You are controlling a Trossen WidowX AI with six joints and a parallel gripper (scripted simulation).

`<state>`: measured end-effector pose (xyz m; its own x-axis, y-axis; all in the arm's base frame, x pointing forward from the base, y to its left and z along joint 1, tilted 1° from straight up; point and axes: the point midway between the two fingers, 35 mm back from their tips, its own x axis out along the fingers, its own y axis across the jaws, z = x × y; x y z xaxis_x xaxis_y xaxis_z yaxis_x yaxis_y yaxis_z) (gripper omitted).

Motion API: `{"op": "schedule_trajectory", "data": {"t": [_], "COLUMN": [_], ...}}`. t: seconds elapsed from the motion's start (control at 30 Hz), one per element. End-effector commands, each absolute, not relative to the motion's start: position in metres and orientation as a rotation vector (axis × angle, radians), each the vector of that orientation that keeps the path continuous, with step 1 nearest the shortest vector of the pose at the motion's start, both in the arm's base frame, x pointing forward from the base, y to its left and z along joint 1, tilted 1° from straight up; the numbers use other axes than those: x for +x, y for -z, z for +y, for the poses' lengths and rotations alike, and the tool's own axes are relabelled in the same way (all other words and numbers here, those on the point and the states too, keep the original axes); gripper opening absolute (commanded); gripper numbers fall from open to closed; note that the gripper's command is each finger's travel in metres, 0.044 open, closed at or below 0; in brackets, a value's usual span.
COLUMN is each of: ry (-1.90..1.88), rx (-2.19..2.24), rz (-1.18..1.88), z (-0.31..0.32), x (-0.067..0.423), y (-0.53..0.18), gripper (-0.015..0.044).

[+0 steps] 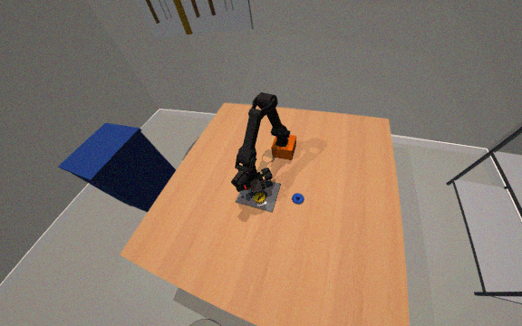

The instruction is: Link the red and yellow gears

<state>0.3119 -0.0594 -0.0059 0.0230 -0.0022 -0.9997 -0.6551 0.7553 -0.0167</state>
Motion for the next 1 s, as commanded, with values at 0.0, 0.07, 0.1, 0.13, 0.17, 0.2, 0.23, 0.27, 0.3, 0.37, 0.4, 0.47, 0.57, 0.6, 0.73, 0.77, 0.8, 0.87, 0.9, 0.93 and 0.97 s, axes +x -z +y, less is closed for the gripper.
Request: {"op": "schedule_trajectory", "data": {"t": [0.0,0.07,0.1,0.13,0.17,0.2,0.23,0.27,0.3,0.37,0.4,0.47,0.57,0.6,0.73,0.77,0.8,0.87,0.9,0.93,0.97], "ry": [-0.621,-0.666,-0.687,-0.708,-0.728,-0.750,-0.770,-0.790,-0.805,-0.819,-0.817,-0.806,-0.775,-0.761,-0.687,-0.668,-0.647,-0.604,-0.582,-0.561,-0.540], "rx": [-0.641,-0.686,-0.708,-0.730,-0.750,-0.772,-0.792,-0.813,-0.828,-0.843,-0.841,-0.830,-0.797,-0.783,-0.708,-0.688,-0.668,-0.624,-0.601,-0.580,-0.558], "rz": [1.460,1.446,1.439,1.432,1.425,1.417,1.409,1.402,1.396,1.390,1.391,1.395,1.407,1.413,1.439,1.445,1.452,1.465,1.471,1.477,1.482], "z": [-0.0592,-0.0592,-0.0592,-0.0592,-0.0593,-0.0595,-0.0596,-0.0598,-0.0600,-0.0602,-0.0602,-0.0601,-0.0598,-0.0596,-0.0592,-0.0592,-0.0592,-0.0592,-0.0593,-0.0594,-0.0596], "x": [0.3114,0.3111,0.3110,0.3108,0.3107,0.3107,0.3106,0.3107,0.3107,0.3112,0.3113,0.3115,0.3117,0.3118,0.3115,0.3114,0.3113,0.3111,0.3110,0.3109,0.3108], "y": [0.0073,0.0076,0.0077,0.0079,0.0080,0.0082,0.0085,0.0087,0.0090,0.0095,0.0096,0.0099,0.0103,0.0104,0.0111,0.0112,0.0114,0.0117,0.0119,0.0120,0.0120], "gripper": [0.0000,0.0000,0.0000,0.0000,0.0000,0.0000,0.0000,0.0000,0.0000,0.0000,0.0000,0.0000,0.0000,0.0000,0.0000,0.0000,0.0000,0.0000,0.0000,0.0000,0.0000]}}
